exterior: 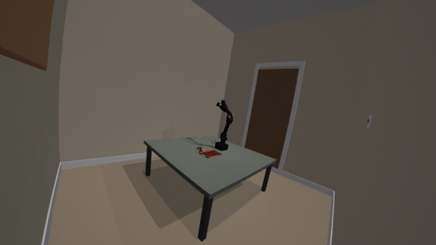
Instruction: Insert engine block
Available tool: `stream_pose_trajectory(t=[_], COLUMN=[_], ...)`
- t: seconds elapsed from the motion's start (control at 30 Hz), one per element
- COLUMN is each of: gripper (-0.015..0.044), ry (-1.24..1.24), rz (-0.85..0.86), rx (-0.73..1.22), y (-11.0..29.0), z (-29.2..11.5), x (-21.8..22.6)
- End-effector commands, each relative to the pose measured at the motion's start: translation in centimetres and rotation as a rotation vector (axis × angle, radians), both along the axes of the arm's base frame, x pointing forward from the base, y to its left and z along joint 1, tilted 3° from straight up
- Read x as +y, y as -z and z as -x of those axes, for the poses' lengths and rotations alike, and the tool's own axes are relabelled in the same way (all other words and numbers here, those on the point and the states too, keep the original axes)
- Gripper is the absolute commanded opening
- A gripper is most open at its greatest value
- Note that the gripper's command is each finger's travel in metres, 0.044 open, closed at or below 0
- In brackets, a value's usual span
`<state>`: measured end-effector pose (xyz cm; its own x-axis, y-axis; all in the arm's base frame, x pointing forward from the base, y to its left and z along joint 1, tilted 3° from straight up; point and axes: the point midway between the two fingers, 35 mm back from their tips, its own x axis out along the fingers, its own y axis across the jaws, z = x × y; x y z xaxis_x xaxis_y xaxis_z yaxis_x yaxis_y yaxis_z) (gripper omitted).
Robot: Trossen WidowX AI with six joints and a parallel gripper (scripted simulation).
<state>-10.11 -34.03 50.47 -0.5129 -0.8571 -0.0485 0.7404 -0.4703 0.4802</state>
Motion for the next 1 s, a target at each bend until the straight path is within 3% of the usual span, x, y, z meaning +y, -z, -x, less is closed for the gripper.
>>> stream_pose_trajectory(t=[0.0,0.97], gripper=[0.044,0.044], ry=[-0.062,-0.638], rz=[-0.072,-0.514], rx=[0.049,0.481], y=[1.4,12.4], z=[-1.9,-18.3], x=[-1.4,-6.0])
